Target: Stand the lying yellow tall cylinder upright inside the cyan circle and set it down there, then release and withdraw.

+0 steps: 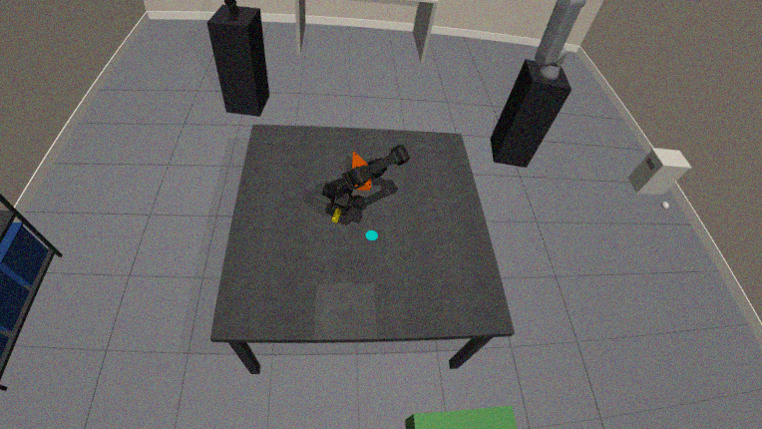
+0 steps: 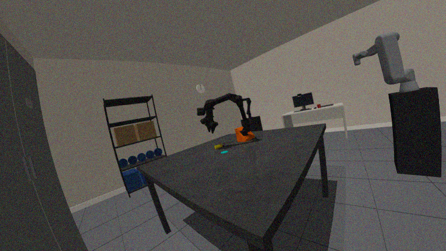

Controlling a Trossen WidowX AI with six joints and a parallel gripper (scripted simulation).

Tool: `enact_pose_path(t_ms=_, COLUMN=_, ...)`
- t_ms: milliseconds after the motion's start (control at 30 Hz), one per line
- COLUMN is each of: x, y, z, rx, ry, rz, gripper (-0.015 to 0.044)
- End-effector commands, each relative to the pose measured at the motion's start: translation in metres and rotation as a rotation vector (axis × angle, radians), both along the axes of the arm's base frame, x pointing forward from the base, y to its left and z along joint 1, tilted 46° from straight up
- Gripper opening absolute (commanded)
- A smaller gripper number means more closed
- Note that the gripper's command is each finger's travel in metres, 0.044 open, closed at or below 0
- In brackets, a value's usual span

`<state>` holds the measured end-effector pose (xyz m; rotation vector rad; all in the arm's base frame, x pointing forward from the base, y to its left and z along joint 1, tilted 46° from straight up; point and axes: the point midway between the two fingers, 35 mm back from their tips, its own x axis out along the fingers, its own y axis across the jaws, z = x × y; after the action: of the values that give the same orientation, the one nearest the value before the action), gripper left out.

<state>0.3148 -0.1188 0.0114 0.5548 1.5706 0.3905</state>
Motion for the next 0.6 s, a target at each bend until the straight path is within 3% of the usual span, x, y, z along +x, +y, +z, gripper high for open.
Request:
enact_pose_path(t_ms=0, x=-0.014, y=0.000, z=-0.016, rx=0.077, ry=0.026, rz=0.017, gripper=0.0309)
enact_pose_path(t_ms=367, x=-0.034, y=0.001, z=-0.041, rx=0.191, ry=0.054, rz=0.035, gripper=0.0309)
enact_pose_path(t_ms=567, x=-0.035, y=0.048, z=-0.089, rx=0.190, ry=0.053, rz=0.034, gripper=0.0309)
